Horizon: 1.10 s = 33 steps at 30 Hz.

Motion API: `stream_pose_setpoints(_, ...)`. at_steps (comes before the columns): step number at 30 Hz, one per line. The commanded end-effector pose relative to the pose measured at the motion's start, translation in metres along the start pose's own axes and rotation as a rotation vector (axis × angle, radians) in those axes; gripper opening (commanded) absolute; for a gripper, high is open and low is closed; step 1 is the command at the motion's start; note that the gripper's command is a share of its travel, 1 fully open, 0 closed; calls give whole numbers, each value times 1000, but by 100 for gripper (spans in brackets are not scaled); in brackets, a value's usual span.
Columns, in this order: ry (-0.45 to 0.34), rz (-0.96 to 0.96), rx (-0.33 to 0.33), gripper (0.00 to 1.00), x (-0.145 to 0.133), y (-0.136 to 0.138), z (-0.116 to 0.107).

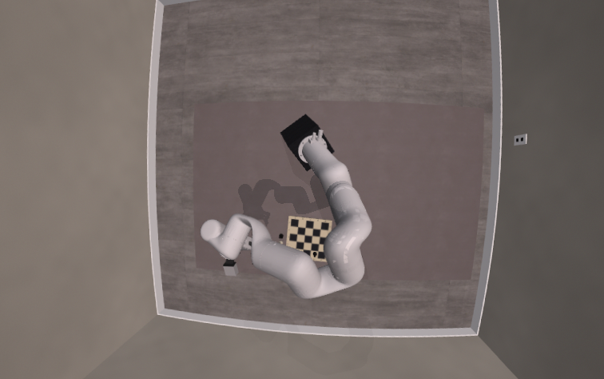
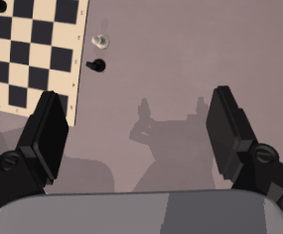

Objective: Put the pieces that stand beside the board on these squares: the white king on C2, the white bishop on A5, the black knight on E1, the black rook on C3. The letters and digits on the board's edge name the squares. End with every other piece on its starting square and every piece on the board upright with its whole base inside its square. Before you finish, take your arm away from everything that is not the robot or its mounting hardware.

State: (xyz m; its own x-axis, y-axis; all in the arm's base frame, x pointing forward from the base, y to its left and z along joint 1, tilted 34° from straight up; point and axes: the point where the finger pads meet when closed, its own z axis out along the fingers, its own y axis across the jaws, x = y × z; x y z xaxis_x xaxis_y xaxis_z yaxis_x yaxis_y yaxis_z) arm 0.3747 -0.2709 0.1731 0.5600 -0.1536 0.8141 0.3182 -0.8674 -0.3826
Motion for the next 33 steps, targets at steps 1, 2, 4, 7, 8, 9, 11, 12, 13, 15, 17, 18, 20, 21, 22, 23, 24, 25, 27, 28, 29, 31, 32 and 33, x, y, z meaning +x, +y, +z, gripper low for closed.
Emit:
stream_pose_setpoints(1, 1, -2, -2, 100, 1, 1, -1)
stream_pose_setpoints(2, 1, -2, -2, 100, 1, 1, -1)
stream_pose_setpoints(4, 1, -2, -2, 100, 1, 1, -1)
stream_pose_setpoints(7, 1, -2, -2, 100, 1, 1, -1)
stream_pose_setpoints(8, 1, -2, -2, 100, 1, 1, -1)
stream_pose_setpoints(9, 1, -2, -2, 100, 1, 1, -1)
stream_pose_setpoints(11, 1, -2, -2, 100, 1, 1, -1)
stream_pose_setpoints(12, 1, -2, -2, 100, 1, 1, -1)
stream_pose_setpoints(13, 1, -2, -2, 100, 1, 1, -1)
stream_pose_setpoints(15, 1, -2, -2, 100, 1, 1, -1)
stream_pose_setpoints(17, 1, -2, -2, 100, 1, 1, -1)
stream_pose_setpoints(18, 1, -2, -2, 100, 1, 1, -1)
stream_pose_setpoints(20, 0, -2, -2, 100, 1, 0, -1)
stream_pose_setpoints(21, -1, -1, -1, 100, 1, 0, 0)
stream_pose_setpoints(22, -3, 0, 1, 100, 1, 0, 0)
stream_pose_setpoints(23, -6, 1, 3, 100, 1, -1, 1)
stream_pose_setpoints(24, -10, 3, 5, 100, 1, -2, 1)
stream_pose_setpoints(25, -16, 5, 9, 100, 1, -3, 3)
stream_pose_setpoints(27, -30, 12, 19, 100, 2, -7, 6)
stream_pose_setpoints(28, -40, 16, 25, 100, 2, -9, 8)
stream_pose_setpoints(29, -51, 21, 32, 100, 2, -12, 10)
stream_pose_setpoints(31, -80, 34, 48, 100, 2, -18, 16)
stream_pose_setpoints(32, -97, 41, 57, 100, 2, -22, 19)
stream_pose_setpoints(33, -97, 41, 57, 100, 2, -22, 19)
